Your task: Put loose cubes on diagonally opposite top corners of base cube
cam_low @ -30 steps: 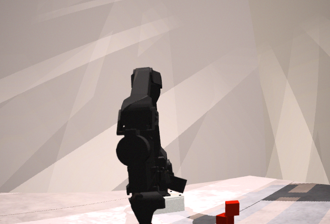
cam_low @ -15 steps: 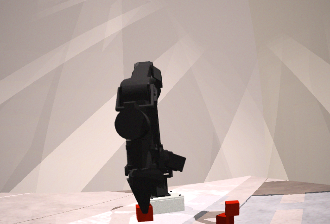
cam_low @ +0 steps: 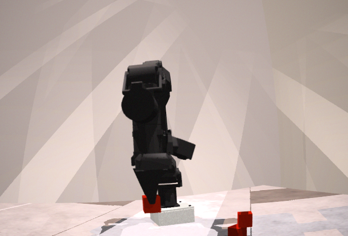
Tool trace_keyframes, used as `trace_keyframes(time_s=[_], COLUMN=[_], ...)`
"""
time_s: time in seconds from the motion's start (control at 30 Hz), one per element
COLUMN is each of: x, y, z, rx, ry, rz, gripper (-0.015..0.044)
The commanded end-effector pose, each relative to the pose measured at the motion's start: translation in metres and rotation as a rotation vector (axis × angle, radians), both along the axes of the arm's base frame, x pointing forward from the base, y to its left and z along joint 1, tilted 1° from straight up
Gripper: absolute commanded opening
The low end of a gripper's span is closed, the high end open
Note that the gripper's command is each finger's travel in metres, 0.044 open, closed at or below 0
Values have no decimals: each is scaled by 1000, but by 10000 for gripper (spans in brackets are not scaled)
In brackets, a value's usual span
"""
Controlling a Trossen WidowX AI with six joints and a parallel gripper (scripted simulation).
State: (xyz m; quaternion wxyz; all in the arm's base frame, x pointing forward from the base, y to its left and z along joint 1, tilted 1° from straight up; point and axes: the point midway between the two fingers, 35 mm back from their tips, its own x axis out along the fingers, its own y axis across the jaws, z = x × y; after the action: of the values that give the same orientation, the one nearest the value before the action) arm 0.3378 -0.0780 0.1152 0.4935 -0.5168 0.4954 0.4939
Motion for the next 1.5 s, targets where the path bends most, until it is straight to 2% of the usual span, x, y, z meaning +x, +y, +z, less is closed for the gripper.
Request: trace_keyframes(time_s=[0.0,1.47], x=[-1,-35], y=[7,141], z=[3,-8], rx=[-1,17], ry=[0,-1], rz=[-10,-204], gripper=[105,105])
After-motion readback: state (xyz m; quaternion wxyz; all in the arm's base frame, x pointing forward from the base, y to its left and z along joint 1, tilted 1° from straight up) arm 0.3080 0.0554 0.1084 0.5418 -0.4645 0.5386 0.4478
